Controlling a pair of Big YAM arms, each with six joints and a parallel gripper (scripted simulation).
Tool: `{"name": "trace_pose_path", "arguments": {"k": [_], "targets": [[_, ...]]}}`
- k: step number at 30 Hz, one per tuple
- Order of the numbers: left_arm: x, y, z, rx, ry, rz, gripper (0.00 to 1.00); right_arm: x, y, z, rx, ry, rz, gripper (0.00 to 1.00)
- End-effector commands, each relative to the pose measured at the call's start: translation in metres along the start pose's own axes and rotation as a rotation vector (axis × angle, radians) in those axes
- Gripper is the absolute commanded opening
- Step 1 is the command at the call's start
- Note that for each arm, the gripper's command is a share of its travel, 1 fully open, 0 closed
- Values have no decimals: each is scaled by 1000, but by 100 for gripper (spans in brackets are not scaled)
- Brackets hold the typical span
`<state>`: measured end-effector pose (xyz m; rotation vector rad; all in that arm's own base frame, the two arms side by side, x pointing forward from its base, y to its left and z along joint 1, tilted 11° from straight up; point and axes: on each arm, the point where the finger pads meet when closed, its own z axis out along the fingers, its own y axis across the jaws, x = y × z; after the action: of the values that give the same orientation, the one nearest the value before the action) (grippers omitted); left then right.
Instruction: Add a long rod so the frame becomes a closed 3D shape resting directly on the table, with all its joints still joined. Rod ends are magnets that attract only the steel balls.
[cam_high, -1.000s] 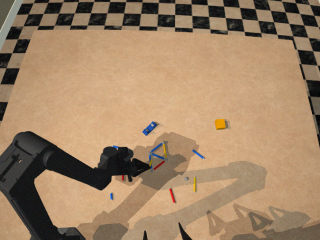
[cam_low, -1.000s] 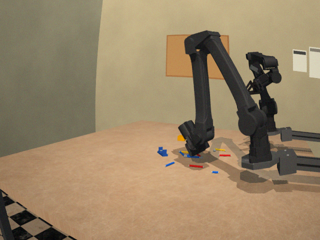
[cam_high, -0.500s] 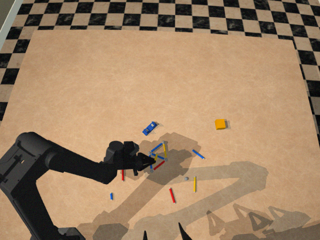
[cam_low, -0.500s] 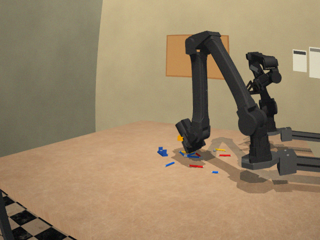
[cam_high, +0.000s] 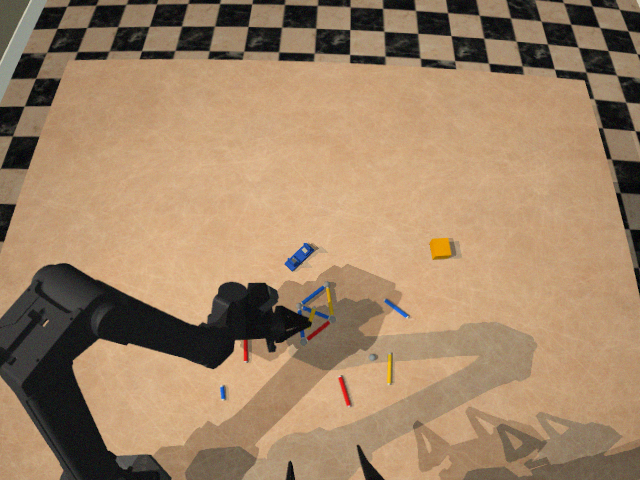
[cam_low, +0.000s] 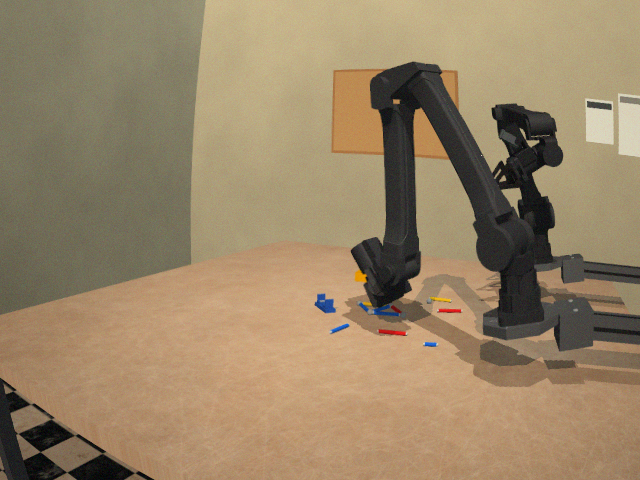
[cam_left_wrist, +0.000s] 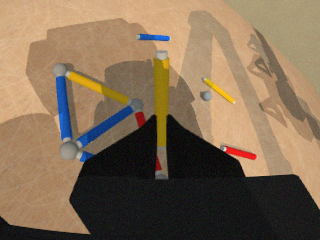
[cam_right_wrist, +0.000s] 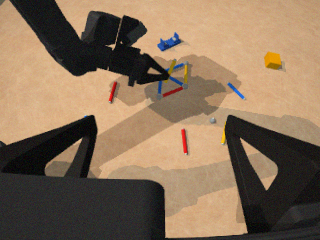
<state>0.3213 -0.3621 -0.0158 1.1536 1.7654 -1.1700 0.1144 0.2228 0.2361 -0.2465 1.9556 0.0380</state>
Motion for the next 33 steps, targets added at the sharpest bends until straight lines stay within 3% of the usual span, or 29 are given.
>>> {"name": "trace_pose_path", "arguments": {"k": [1,33], "targets": [[8,1,2,0,11,-22,0,-9,5,-4,-10,-1,32,100],[44,3,-1,-6,-2,-1,0,-9,5,-4,-10,-1,32,100]]}}
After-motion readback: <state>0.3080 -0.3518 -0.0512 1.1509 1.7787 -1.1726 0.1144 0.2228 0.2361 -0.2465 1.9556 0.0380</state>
